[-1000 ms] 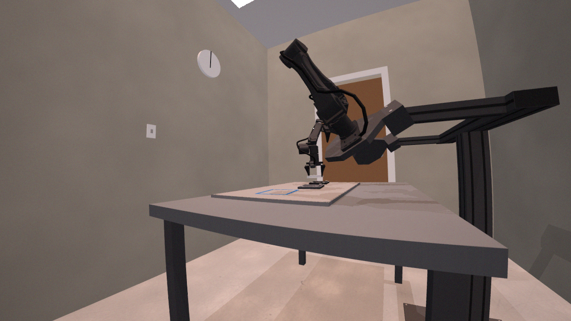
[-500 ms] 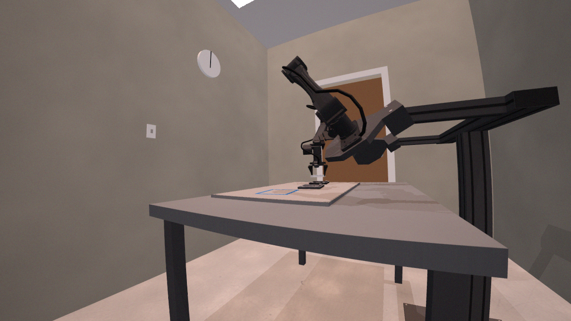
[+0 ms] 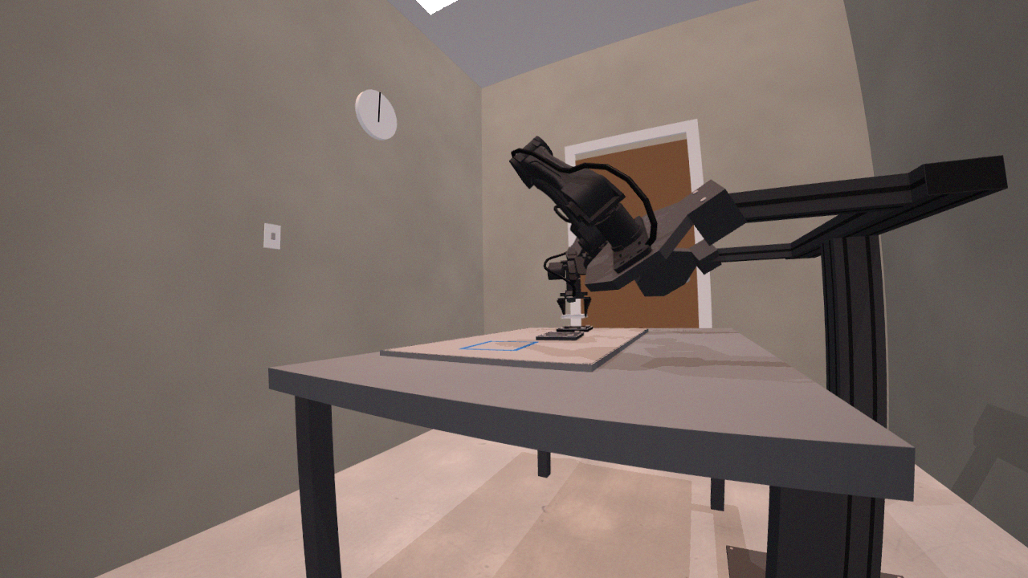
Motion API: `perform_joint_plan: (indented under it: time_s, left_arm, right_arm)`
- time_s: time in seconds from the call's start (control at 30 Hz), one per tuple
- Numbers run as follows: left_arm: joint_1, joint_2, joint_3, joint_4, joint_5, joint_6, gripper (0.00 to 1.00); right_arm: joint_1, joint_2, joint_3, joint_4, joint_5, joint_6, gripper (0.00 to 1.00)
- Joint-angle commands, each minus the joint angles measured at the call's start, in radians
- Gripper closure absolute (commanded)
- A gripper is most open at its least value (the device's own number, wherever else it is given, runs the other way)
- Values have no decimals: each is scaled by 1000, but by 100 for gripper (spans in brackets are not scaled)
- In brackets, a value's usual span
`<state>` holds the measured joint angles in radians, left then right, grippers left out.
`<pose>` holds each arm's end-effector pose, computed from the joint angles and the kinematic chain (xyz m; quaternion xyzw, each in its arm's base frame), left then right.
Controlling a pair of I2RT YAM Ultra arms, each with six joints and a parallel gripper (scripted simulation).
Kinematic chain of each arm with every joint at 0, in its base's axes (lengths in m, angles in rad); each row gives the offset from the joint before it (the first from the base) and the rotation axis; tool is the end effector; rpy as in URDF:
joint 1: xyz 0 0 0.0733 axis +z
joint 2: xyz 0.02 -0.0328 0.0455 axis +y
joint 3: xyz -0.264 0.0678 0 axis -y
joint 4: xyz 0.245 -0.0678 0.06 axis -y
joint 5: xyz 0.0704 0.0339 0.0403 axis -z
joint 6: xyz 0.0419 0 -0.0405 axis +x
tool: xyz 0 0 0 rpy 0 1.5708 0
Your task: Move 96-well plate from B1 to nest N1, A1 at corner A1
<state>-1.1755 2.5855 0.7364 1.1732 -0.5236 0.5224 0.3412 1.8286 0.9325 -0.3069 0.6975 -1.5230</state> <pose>0.1427 -0.2847 -0.0608 0.5796 0.6595 0.0869 0.4707 0.3138 0.0841 0.1245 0.7046 -0.6010 0.3747 0.0445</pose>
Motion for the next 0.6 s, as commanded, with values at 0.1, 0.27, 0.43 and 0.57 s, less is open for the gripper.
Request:
perform_joint_plan:
  time_s: [0.1, 0.27, 0.43, 0.57]
  left_arm:
    - [-16, 16, 33, 96, 48, 39, 0]
    - [-14, 21, 38, 98, 51, 40, 0]
    - [-14, 22, 40, 98, 52, 40, 0]
    - [-14, 23, 40, 98, 52, 40, 0]
  right_arm:
    - [14, -22, -4, -5, -10, -14, 19]
    - [11, 18, -22, 70, -26, -43, 19]
    - [-1, 35, -25, 54, -16, -33, 19]
    - [-1, 36, -25, 56, -16, -33, 19]
